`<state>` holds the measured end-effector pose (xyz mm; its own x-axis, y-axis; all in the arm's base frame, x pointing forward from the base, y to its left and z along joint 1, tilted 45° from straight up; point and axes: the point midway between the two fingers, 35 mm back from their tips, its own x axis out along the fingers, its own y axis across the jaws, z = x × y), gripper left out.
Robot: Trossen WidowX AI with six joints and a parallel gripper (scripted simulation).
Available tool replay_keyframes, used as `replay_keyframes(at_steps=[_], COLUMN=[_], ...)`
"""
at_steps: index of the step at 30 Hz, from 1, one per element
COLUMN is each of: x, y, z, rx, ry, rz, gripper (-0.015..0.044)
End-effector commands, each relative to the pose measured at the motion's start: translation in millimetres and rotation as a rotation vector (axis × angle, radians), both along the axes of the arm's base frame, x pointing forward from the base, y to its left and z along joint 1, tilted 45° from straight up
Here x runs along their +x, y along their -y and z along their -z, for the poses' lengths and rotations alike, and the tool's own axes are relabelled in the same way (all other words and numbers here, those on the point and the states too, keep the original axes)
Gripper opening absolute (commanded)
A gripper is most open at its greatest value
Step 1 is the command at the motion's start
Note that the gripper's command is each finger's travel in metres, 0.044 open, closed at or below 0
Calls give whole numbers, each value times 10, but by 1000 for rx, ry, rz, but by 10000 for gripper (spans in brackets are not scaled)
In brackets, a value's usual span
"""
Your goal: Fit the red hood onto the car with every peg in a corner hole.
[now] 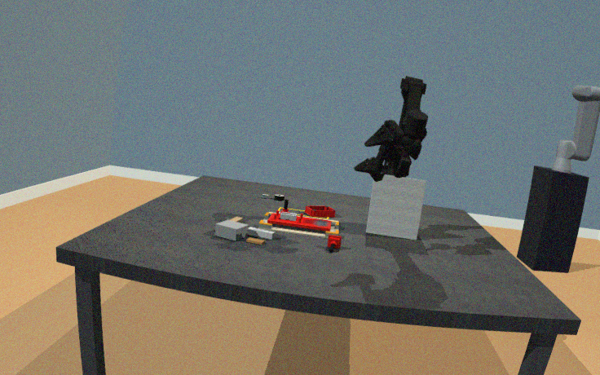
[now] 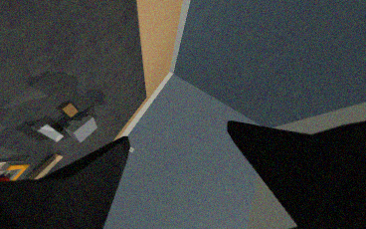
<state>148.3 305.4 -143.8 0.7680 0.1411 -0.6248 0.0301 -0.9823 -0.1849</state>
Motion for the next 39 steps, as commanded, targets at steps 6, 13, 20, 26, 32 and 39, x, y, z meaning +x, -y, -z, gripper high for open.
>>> replay_keyframes(at_steps=[6, 13, 20, 26, 32, 39], x=[996, 1598, 1757, 1501, 920, 747], y=[723, 1704, 2862, 3822, 4587, 4720], z=[-416, -824, -1254, -1629, -2020, -2114], rx=[160, 282, 403, 499, 572, 583], ry=[-31, 2, 90, 213, 371, 406], rz=[559, 1043, 1529, 1940, 2307, 2374], gripper=[440, 440, 440, 440, 440, 440])
